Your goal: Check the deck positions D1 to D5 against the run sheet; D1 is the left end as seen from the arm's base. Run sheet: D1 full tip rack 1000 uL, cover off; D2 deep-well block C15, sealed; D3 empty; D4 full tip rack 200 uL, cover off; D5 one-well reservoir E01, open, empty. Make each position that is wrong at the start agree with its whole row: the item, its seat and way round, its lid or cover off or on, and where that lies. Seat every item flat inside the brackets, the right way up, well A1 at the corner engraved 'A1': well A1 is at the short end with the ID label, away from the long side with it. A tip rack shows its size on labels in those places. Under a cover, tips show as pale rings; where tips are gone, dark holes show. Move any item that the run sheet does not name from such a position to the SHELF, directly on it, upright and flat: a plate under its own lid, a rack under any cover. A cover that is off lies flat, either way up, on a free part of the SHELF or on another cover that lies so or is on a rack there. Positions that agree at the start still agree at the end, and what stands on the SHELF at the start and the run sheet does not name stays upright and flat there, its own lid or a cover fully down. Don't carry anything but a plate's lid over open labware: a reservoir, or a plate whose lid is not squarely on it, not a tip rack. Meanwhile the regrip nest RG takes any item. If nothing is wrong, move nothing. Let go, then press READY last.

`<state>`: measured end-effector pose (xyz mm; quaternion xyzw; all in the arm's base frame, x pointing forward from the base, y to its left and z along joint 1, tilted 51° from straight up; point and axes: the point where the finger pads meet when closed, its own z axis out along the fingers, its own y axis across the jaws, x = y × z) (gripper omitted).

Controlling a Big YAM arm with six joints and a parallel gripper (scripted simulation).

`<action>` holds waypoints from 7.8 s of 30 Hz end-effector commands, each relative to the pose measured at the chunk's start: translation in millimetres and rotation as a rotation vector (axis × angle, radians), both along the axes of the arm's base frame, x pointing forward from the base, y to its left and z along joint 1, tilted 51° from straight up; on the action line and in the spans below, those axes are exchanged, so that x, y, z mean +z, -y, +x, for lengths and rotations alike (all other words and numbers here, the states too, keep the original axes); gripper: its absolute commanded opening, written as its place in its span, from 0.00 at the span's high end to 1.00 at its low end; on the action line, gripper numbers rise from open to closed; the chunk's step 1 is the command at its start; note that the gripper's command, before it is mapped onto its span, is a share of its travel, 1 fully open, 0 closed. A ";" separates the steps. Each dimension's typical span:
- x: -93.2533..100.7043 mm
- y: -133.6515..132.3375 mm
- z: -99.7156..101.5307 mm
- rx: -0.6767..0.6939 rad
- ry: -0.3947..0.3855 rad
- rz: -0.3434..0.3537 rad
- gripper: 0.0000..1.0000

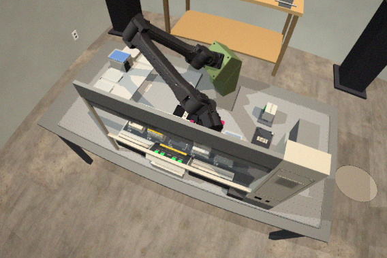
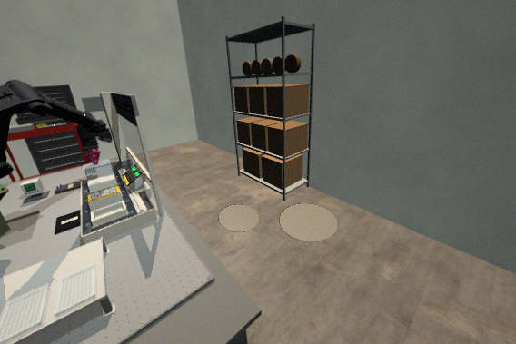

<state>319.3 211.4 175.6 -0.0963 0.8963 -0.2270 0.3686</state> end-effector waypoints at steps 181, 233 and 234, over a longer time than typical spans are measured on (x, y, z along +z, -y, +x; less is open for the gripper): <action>-32.0 108.9 -108.0 -0.010 0.000 -0.006 0.00; -81.9 55.0 -115.3 0.040 0.004 0.007 0.00; -84.7 50.3 -115.6 0.040 0.003 0.007 0.00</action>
